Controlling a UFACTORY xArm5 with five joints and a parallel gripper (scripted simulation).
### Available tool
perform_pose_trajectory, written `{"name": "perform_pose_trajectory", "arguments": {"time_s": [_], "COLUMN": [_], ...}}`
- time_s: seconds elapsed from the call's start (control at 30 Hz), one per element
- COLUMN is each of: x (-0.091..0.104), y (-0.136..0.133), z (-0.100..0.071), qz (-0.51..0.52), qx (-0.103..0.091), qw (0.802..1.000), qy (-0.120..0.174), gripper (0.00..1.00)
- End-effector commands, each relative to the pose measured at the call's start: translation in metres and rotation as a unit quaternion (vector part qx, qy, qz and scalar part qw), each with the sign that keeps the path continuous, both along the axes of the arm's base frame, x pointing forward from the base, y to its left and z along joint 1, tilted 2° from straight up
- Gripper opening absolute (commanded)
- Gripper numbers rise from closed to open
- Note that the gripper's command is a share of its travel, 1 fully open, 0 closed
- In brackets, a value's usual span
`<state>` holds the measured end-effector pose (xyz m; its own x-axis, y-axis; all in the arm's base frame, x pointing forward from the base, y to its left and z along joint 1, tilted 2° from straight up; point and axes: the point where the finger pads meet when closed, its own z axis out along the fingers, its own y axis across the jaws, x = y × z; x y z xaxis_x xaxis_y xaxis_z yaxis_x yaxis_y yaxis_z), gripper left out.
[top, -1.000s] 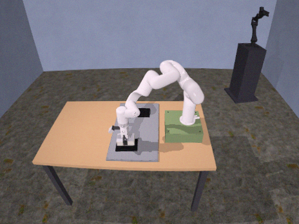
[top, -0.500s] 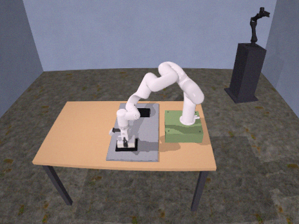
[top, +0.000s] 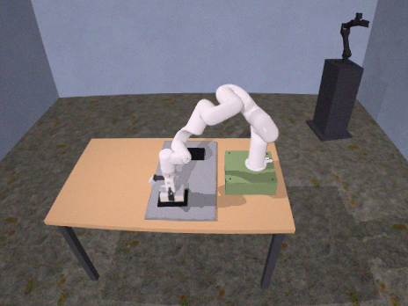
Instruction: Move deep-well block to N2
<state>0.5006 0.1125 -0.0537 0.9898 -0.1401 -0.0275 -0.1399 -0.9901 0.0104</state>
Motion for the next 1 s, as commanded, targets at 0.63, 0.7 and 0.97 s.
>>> {"name": "perform_pose_trajectory", "arguments": {"time_s": [0.63,0.7,0.97], "x": [0.0015,0.0015,0.0014], "y": [0.0003,0.0003,0.0003], "z": [-0.0016,-0.0020,-0.0033], "qz": [0.000,0.000,0.000], "qx": [0.000,0.000,0.000], "qw": [1.000,1.000,1.000], "qy": [-0.002,-0.002,-0.002], "gripper": [0.00,0.00,0.00]}}
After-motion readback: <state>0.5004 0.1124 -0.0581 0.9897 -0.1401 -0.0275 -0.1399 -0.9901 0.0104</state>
